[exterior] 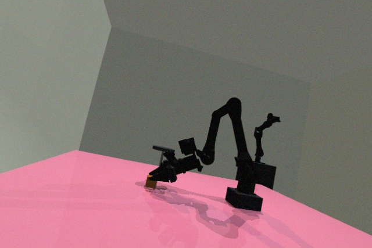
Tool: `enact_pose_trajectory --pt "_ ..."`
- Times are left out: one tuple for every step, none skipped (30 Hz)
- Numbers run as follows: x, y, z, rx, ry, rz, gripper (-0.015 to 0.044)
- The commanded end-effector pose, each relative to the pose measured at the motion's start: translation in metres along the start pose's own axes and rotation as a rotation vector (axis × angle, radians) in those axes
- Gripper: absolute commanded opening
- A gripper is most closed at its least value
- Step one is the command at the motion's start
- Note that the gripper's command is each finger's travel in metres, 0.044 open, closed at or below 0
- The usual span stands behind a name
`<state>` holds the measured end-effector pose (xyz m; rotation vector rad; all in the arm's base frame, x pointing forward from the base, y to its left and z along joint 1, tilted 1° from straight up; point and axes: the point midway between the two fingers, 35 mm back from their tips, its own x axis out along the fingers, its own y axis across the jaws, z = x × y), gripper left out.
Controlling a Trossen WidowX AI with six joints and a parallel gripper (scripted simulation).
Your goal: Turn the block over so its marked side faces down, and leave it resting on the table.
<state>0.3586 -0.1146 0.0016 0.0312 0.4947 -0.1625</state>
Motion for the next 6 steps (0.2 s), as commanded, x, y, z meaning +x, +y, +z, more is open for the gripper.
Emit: enact_pose_trajectory --pt "-0.0003 0.0004 -0.0002 0.003 0.0 0.003 0.044" --pt "-0.0003 0.0004 -0.0002 0.003 0.0 0.003 0.044" --pt "-0.0003 0.0004 -0.0002 0.003 0.0 0.003 0.044" --pt "-0.0003 0.0004 -0.0002 0.003 0.0 0.003 0.044" --pt "-0.0003 0.0004 -0.0002 0.003 0.0 0.003 0.044" --pt "-0.0003 0.0004 -0.0002 0.003 0.0 0.003 0.044"
